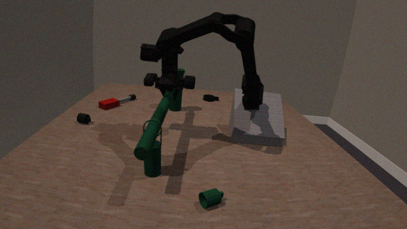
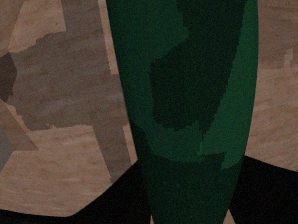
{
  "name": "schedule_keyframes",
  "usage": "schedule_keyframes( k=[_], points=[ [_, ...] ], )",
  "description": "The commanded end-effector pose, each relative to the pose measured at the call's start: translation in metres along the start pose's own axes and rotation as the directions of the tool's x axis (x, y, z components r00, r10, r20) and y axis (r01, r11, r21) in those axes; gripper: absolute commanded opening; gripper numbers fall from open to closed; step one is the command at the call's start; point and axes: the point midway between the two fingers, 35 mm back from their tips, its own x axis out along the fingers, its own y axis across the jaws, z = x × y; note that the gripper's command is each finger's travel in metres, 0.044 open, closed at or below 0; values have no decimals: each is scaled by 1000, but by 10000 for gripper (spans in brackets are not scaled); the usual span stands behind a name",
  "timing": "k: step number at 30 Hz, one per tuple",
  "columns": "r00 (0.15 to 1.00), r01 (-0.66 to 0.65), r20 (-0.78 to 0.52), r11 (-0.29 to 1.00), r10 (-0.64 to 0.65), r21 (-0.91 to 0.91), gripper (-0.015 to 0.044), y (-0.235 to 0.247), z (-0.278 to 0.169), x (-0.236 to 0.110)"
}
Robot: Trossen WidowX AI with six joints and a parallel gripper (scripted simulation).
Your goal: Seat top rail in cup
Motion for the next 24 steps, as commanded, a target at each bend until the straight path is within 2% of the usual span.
schedule_keyframes(
  k=[1, 24],
  points=[
    [1000, 4, -14, 1000, -4, 0, 0, 0, -8, -1],
    [1000, 3, -15, 1000, -3, 0, 0, 0, -21, 1]
  ],
)
